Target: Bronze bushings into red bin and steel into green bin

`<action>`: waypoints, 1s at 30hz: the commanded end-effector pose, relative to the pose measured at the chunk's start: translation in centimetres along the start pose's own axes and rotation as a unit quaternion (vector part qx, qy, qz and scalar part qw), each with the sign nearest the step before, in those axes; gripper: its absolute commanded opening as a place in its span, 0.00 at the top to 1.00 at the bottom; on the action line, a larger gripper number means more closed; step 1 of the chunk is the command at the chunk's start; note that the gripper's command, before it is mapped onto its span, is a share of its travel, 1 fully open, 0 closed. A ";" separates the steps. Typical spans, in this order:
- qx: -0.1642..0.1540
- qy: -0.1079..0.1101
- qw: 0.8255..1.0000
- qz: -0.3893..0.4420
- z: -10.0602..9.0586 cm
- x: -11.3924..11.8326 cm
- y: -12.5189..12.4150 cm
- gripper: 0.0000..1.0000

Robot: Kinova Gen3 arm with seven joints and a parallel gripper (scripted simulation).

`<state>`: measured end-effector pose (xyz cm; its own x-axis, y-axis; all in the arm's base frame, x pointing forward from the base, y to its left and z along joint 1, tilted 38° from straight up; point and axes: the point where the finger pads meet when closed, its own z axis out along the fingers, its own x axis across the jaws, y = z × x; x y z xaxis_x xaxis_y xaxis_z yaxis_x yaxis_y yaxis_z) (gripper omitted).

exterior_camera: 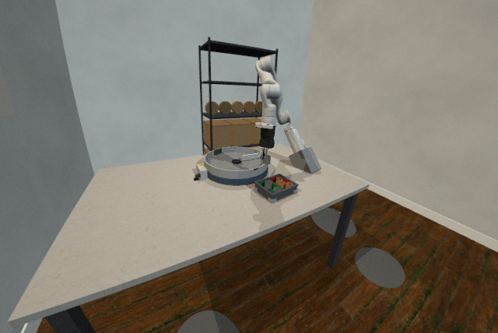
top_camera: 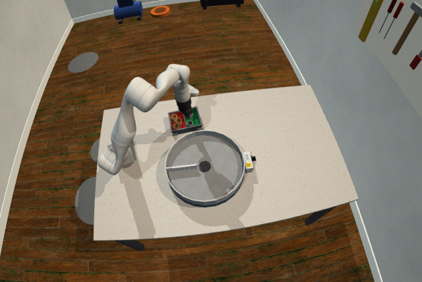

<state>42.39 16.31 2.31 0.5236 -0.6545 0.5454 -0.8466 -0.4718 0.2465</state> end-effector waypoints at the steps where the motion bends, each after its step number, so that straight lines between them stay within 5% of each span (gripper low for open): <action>1: -0.012 0.003 1.000 -0.008 0.7 -1.1 -0.6 1.00; 8: -0.012 0.002 1.000 -0.009 0.8 -4.1 -5.5 1.00; 30: -0.011 0.002 1.000 -0.009 0.7 -4.1 -5.5 1.00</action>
<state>45.30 21.08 -1.72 0.5317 -0.6443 0.5497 -0.8422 -0.4709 0.2627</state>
